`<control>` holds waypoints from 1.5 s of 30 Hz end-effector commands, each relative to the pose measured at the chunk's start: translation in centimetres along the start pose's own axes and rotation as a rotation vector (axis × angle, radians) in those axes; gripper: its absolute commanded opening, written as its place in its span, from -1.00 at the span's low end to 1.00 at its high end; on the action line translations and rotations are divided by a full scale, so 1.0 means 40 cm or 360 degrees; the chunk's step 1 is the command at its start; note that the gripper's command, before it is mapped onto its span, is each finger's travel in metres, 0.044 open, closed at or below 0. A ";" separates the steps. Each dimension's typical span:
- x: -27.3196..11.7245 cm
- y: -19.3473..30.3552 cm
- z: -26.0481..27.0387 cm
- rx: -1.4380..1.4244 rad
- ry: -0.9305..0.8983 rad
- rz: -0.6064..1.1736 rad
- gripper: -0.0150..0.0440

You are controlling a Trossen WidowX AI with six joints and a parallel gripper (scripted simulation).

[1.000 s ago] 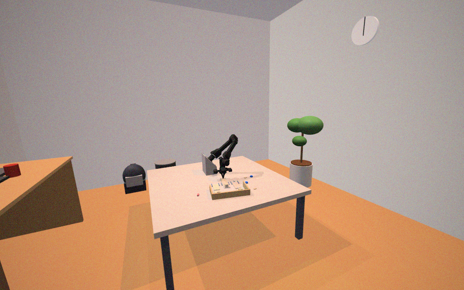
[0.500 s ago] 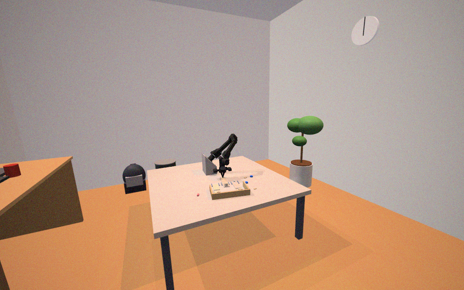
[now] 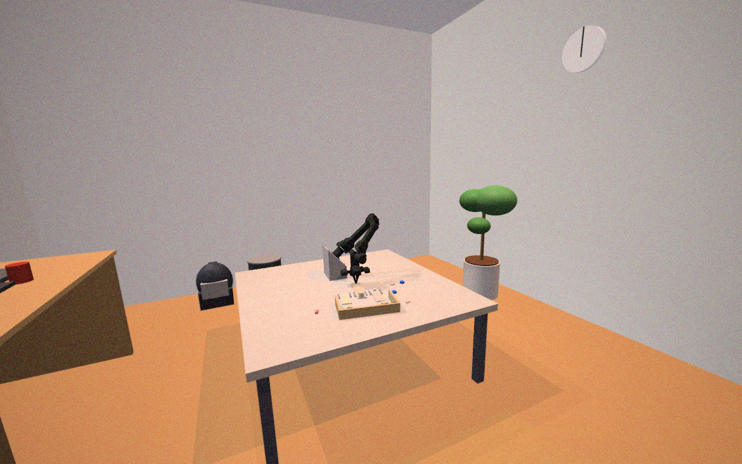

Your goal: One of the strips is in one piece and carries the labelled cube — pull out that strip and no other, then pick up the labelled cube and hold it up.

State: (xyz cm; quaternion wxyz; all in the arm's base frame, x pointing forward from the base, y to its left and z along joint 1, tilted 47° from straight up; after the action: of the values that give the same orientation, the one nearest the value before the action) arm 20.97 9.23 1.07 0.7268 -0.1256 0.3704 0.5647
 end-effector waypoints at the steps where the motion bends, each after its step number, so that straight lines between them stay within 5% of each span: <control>1: 0.008 0.019 -0.008 0.0015 0.0018 0.0036 -0.49; 25: 0.008 0.019 -0.008 0.0015 0.0018 0.0036 -0.49; 35: -0.103 -0.006 0.002 0.0013 0.0021 0.0033 -0.49; 45: -0.099 -0.101 0.017 -0.0149 0.0019 0.0031 0.40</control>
State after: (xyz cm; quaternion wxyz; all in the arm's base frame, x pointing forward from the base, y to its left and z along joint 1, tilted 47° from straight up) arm 23.47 5.76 3.27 0.7112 -0.1552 0.3545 0.5869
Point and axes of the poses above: the point midway between the two fingers, 35 mm back from their tips, its own x axis out along the fingers, its own z axis across the jaws, y = z × x, the point moved 4 cm from there along -x, back along the fingers, and after that the axes turned 13 degrees about x, right-handed, at the moved point
